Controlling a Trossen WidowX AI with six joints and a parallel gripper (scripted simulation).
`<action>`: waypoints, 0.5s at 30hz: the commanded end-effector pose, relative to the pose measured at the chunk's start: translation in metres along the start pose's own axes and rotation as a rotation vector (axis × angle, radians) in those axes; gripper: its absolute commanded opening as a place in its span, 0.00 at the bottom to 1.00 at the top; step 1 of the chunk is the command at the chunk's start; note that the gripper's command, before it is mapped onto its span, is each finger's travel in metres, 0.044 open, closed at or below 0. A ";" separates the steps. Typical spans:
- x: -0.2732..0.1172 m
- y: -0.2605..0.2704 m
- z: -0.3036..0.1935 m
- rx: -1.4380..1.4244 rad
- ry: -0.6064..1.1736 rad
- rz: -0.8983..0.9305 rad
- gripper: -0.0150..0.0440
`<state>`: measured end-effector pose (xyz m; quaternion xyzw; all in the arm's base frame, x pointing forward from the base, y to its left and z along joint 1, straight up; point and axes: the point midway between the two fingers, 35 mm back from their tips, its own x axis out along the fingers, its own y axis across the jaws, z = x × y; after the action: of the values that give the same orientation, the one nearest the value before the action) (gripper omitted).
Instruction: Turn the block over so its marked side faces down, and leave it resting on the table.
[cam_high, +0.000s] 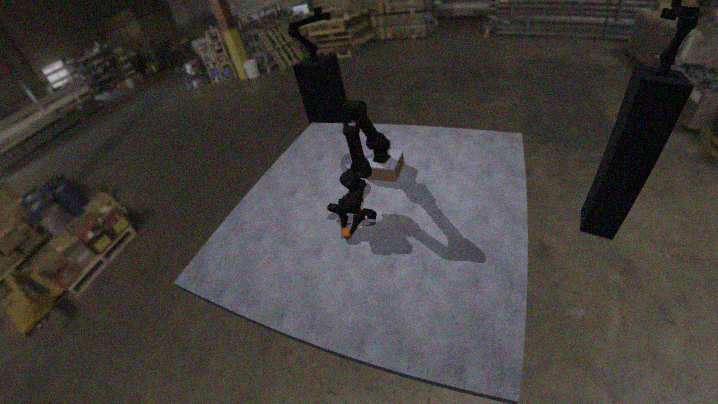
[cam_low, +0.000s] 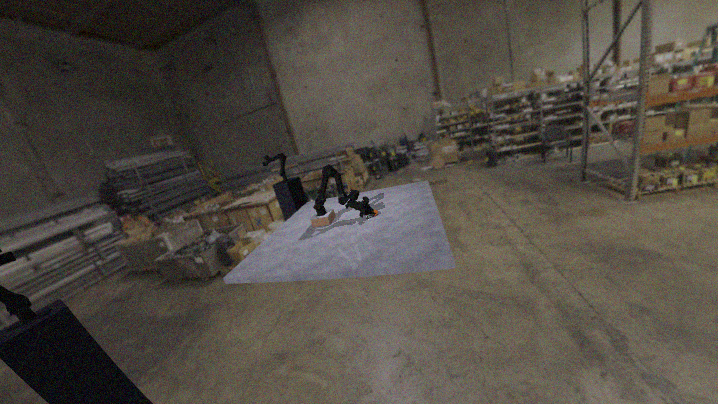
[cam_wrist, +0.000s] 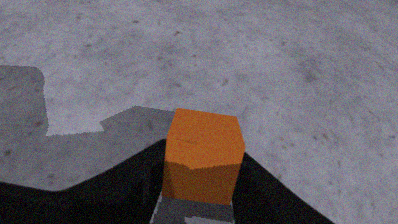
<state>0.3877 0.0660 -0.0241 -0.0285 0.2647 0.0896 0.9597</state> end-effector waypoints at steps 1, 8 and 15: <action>-0.005 0.000 -0.001 -0.002 -0.040 0.003 0.25; -0.007 0.000 0.001 -0.002 -0.064 0.003 0.25; -0.007 0.000 0.001 -0.002 -0.064 0.003 0.25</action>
<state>0.3821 0.0650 -0.0196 -0.0261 0.2356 0.0906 0.9673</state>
